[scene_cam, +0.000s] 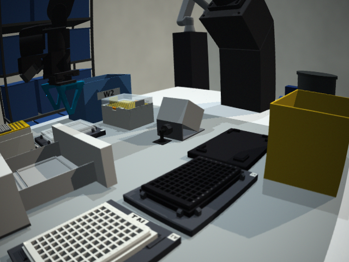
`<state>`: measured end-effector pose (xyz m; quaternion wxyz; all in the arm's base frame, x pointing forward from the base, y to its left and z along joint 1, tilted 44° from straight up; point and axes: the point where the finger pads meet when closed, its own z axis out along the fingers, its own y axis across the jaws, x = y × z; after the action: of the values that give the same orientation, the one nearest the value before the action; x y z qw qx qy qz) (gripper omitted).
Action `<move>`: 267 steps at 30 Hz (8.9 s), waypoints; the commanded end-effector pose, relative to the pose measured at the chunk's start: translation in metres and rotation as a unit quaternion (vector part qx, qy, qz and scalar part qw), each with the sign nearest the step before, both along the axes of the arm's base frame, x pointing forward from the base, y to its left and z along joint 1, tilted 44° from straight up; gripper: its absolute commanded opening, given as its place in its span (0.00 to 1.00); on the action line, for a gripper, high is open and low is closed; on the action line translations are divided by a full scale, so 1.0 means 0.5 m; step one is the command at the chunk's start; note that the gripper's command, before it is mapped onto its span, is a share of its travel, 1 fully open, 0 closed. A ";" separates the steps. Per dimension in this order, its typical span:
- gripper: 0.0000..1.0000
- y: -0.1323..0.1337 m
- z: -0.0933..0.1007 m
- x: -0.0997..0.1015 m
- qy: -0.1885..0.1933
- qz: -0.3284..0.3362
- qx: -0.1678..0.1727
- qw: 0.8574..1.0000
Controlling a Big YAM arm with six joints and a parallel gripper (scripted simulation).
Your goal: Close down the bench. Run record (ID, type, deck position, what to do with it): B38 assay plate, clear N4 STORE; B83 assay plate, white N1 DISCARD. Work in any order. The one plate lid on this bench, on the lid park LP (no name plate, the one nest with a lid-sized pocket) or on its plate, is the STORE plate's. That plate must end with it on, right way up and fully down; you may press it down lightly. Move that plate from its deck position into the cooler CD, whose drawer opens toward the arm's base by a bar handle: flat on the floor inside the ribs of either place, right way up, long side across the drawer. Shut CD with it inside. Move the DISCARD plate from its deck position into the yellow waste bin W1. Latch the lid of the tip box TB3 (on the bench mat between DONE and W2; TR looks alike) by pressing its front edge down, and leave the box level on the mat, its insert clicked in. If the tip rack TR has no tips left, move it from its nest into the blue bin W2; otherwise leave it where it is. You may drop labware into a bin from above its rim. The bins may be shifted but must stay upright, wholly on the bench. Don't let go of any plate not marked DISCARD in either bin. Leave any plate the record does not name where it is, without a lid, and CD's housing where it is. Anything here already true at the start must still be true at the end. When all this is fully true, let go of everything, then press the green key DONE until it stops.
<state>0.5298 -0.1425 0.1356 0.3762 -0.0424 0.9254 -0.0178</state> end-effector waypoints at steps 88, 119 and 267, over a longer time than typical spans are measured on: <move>1.00 -0.003 -0.081 0.089 -0.001 -0.004 0.002 1.000; 1.00 -0.002 -0.087 0.083 0.002 -0.004 0.003 1.000; 0.00 -0.014 0.016 0.002 -0.008 -0.003 -0.005 1.000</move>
<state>0.5343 -0.1417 0.1259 0.3710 -0.0408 0.9276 -0.0163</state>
